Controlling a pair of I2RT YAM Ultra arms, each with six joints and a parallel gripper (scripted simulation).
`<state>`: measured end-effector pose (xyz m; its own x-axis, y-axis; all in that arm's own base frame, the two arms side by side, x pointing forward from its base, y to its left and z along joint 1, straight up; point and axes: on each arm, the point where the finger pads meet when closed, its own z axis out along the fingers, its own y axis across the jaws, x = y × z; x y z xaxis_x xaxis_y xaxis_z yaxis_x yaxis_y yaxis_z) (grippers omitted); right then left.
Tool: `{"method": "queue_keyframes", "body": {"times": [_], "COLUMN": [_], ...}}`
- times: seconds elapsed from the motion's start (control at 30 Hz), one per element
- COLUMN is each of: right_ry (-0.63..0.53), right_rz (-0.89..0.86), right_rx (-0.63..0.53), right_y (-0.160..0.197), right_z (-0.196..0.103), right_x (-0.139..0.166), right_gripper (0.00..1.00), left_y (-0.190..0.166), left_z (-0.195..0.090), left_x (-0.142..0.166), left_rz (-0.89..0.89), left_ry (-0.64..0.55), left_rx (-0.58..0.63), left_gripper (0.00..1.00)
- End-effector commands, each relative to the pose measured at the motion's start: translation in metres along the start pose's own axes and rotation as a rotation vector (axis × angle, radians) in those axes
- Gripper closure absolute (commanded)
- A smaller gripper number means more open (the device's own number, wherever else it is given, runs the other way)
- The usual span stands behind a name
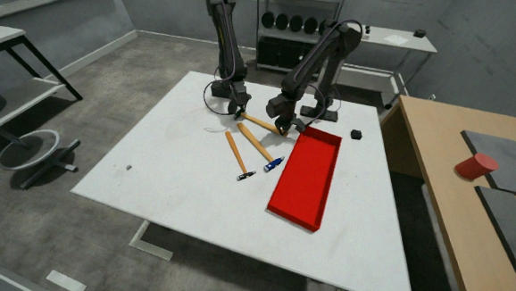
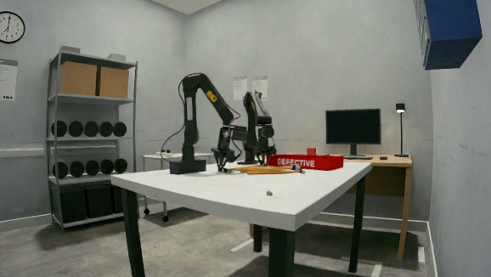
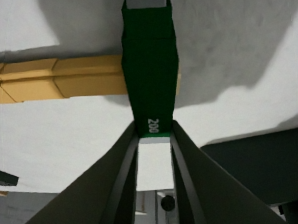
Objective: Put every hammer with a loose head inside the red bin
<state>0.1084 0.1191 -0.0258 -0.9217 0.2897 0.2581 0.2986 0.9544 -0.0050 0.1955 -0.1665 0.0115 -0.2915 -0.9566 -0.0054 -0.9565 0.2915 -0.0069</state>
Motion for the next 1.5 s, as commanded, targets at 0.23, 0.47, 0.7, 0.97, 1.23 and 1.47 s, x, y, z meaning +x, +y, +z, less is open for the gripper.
{"method": "queue_keyframes", "body": {"times": [0.23,0.47,0.7,0.97,1.23,1.47], "right_ry": [0.024,0.027,0.039,-0.015,-0.015,-0.021], "right_rz": [0.014,0.017,0.020,-0.003,-0.003,-0.013], "right_rx": [0.084,0.118,0.134,-0.003,-0.003,-0.038], "right_y": [-0.024,-0.033,-0.037,-0.037,-0.037,-0.023], "right_z": [0.004,0.003,0.003,0.001,0.001,-0.001], "right_x": [0.008,0.010,0.013,-0.001,-0.001,-0.004], "right_gripper": [0.87,0.87,0.87,0.87,0.87,0.87], "left_y": [0.011,0.013,0.012,0.013,0.009,0.003], "left_z": [0.006,0.006,0.007,0.007,0.003,0.001], "left_x": [-0.018,-0.021,-0.027,-0.029,-0.025,-0.009], "left_rz": [-0.008,-0.015,-0.019,-0.021,-0.015,0.003], "left_ry": [-0.067,-0.080,-0.105,-0.113,-0.105,-0.034], "left_rx": [-0.041,-0.050,-0.046,-0.048,-0.028,-0.011], "left_gripper": [0.77,0.77,0.77,0.77,0.77,0.77]}}
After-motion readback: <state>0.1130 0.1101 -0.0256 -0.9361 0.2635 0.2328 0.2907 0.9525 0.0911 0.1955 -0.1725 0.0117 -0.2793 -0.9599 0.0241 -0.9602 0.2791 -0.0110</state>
